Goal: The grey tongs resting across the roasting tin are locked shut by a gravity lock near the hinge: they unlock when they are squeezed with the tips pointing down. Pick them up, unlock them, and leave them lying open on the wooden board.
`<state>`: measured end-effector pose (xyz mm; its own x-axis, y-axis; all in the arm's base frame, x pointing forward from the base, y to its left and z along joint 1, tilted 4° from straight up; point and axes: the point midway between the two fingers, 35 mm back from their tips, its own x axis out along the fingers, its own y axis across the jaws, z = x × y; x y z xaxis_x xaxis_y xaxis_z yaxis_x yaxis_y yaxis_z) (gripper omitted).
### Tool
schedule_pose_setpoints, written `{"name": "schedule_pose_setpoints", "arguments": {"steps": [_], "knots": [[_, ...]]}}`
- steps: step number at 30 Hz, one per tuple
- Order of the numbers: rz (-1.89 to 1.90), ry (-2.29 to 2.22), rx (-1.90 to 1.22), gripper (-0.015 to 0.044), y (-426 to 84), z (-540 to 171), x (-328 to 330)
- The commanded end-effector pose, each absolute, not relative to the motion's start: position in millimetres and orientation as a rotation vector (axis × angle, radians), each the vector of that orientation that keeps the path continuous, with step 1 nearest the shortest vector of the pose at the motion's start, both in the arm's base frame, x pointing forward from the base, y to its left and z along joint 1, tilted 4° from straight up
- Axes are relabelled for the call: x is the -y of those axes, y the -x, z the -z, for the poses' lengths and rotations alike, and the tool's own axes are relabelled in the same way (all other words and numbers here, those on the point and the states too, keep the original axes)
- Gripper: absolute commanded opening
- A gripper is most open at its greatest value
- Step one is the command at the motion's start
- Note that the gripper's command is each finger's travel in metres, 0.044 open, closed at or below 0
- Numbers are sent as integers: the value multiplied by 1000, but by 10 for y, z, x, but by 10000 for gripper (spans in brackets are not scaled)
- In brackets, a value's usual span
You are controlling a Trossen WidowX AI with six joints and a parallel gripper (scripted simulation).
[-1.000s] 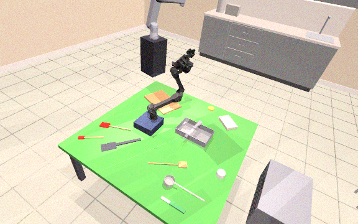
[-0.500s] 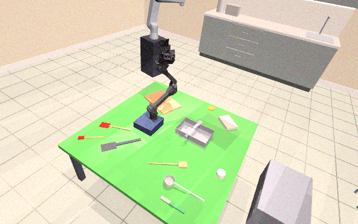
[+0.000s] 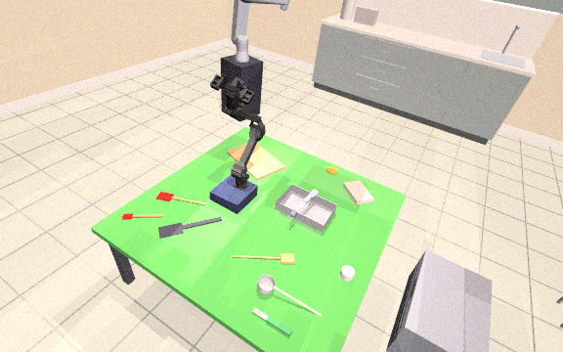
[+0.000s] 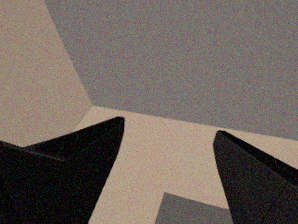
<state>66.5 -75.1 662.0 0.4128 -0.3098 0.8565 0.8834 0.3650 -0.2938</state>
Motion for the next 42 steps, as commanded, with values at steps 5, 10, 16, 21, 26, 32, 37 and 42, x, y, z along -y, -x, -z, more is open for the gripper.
{"name": "schedule_pose_setpoints", "arguments": {"steps": [5, 10, 16, 21, 26, 32, 37, 42], "knots": [[683, 291, 780, 260, -1184, -6170, 1593], [593, 80, 731, 260, -1549, -5904, 1771], [539, -11, 688, 260, -1790, -5727, 1829], [479, -186, 627, 260, -2115, -5469, 1899], [384, -449, 502, 260, -2681, -4986, 1871], [285, -746, 296, 260, -3319, -4315, 1596], [253, -924, 143, 260, -3676, -3828, 1279], [262, -1128, -55, 260, -3994, -3193, 825]]}}
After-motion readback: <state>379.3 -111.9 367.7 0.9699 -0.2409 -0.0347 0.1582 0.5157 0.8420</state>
